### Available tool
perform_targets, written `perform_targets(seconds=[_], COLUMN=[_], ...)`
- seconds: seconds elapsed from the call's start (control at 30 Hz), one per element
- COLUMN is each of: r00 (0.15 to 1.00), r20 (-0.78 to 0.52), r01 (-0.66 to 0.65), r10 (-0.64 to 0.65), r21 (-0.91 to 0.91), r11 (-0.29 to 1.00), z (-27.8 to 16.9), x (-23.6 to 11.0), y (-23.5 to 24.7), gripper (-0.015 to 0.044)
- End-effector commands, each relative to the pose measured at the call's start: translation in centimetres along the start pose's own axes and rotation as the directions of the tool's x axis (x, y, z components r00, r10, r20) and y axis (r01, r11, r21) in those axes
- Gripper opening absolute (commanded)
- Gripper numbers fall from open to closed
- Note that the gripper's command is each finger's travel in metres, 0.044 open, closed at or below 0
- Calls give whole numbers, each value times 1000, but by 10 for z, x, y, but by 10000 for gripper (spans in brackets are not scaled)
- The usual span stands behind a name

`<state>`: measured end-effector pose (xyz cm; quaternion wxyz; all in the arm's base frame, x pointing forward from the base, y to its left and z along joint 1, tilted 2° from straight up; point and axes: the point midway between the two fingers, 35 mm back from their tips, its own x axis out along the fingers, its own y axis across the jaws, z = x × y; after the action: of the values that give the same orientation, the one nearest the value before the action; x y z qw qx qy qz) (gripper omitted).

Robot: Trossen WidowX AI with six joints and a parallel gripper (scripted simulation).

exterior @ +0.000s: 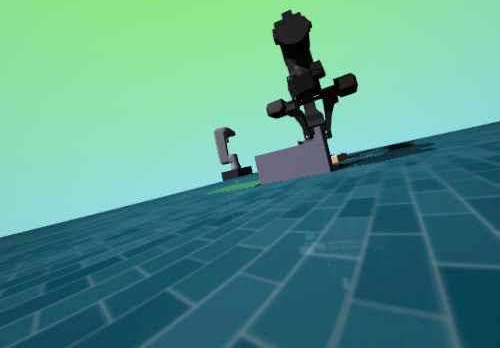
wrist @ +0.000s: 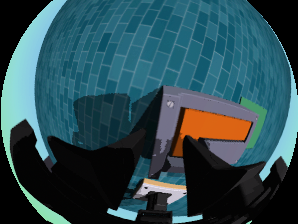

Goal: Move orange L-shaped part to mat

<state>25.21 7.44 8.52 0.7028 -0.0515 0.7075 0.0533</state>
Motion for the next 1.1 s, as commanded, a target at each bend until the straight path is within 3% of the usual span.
perform_targets(seconds=[0.0, 0.67, 1.07], r00=[1000, 1000, 1000], r20=[1, 1, 1], r01=[5, 5, 5], r10=[-5, -5, -5], r21=[-5, -5, -5], r11=[1000, 1000, 1000], z=[0, 0, 0], x=[4, 37, 38], y=[-1, -1, -1], gripper=[180, 180, 180])
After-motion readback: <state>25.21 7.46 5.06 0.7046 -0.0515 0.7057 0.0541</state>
